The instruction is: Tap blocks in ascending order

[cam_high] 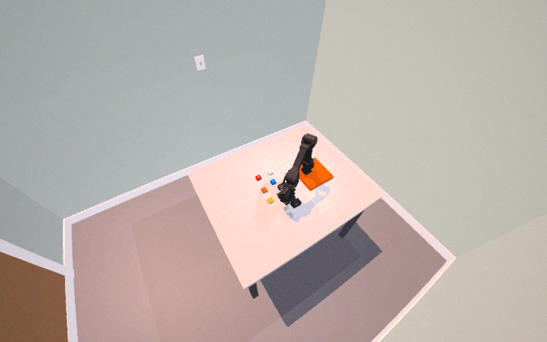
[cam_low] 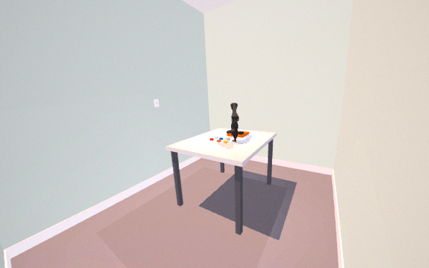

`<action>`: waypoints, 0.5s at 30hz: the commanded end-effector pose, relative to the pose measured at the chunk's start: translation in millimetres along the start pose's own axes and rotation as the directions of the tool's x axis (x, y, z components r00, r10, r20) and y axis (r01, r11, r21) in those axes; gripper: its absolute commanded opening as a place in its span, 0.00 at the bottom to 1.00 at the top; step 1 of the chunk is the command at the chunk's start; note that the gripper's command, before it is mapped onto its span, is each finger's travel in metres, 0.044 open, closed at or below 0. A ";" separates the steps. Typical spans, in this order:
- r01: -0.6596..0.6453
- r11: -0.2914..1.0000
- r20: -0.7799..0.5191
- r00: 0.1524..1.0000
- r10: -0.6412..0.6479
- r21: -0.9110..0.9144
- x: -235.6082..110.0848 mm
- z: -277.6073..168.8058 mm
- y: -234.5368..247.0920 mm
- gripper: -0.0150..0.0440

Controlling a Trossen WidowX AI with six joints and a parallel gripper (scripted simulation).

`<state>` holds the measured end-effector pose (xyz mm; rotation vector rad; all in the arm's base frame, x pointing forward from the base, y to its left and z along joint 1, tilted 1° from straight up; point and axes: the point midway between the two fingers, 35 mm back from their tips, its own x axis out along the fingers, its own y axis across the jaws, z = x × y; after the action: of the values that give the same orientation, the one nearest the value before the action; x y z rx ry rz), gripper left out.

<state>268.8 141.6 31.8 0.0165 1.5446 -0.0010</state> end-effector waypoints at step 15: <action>0.001 1.000 -0.005 1.000 -0.001 0.005 -99.7 1.6 0.9 0.29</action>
<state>267.5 141.0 93.5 0.0029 1.5786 -0.0161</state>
